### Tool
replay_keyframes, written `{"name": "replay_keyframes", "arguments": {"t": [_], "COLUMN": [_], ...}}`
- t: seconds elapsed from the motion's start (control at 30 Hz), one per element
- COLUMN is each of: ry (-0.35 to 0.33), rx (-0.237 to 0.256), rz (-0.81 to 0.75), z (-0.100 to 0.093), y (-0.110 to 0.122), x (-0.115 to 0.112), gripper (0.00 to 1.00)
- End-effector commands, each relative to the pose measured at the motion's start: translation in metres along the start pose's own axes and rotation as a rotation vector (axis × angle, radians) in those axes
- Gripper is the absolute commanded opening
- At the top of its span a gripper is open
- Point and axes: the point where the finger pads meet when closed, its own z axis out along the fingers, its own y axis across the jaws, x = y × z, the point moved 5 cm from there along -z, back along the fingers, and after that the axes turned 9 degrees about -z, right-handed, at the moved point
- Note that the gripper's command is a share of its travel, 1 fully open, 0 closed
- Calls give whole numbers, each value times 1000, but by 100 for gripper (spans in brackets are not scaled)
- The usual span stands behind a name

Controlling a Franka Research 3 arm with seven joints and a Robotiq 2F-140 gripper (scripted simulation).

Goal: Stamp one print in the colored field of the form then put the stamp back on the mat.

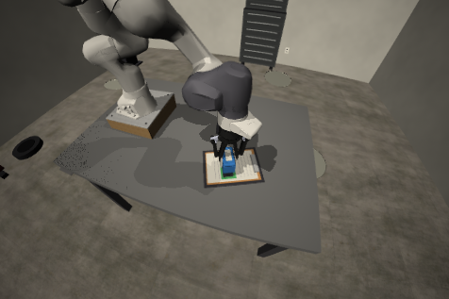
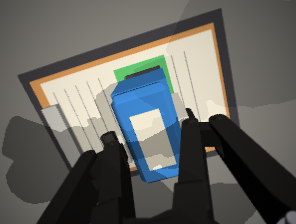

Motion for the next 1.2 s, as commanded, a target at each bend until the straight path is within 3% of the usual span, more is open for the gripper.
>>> {"name": "replay_keyframes", "arguments": {"t": [0.0, 0.87, 1.17], "ry": [9, 9, 9], "rx": [7, 7, 7], "rz": [9, 9, 9], "z": [-1, 1, 16], "y": [-2, -3, -3], "x": [3, 5, 5], "gripper": [17, 17, 17]}}
